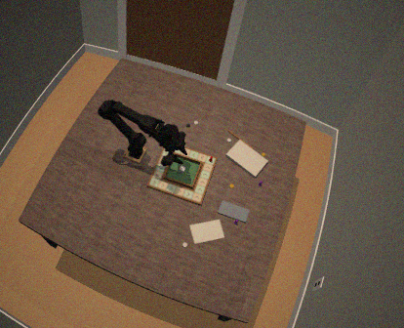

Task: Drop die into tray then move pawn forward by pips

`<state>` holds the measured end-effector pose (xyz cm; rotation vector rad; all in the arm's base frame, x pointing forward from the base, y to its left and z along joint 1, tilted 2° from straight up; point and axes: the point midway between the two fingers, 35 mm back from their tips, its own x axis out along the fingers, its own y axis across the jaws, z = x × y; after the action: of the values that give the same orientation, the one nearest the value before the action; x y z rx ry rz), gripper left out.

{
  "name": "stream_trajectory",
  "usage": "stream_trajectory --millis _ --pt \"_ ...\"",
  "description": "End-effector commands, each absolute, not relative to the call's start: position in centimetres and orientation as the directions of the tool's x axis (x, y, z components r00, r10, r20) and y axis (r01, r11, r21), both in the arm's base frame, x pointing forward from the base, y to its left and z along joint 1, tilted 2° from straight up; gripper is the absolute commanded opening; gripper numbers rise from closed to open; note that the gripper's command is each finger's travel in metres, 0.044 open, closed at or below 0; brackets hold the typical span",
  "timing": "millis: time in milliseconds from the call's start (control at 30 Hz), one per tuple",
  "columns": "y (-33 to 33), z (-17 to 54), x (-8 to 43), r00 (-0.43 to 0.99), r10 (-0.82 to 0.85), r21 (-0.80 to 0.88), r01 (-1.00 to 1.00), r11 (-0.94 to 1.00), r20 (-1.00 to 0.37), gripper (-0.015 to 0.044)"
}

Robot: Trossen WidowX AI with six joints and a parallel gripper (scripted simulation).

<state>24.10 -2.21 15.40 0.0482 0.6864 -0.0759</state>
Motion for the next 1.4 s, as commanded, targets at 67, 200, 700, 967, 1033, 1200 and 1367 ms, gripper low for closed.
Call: stream_trajectory --millis 67,200,700,967,1033,1200,1367 --pt "-2.2 18.4 24.1 0.78 -0.051 0.016 0.078 0.997 -0.623 0.042" --pt "-2.2 18.0 24.4 0.729 -0.046 0.017 0.078 0.997 -0.683 0.044" --pt "-2.3 14.1 26.6 0.061 0.011 0.016 0.077 0.997 -0.998 0.044" --pt "-0.7 14.8 29.3 0.131 0.015 0.021 0.042 0.999 -0.991 0.0335" --pt "0.9 14.7 31.5 0.116 0.019 0.02 0.008 1.0 -0.993 0.0282" --pt "5.7 13.4 36.5 0.078 0.023 0.016 -0.077 0.997 -0.997 0.02" --pt "8.6 12.2 38.6 0.06 0.021 0.013 -0.119 0.993 -0.998 0.02"
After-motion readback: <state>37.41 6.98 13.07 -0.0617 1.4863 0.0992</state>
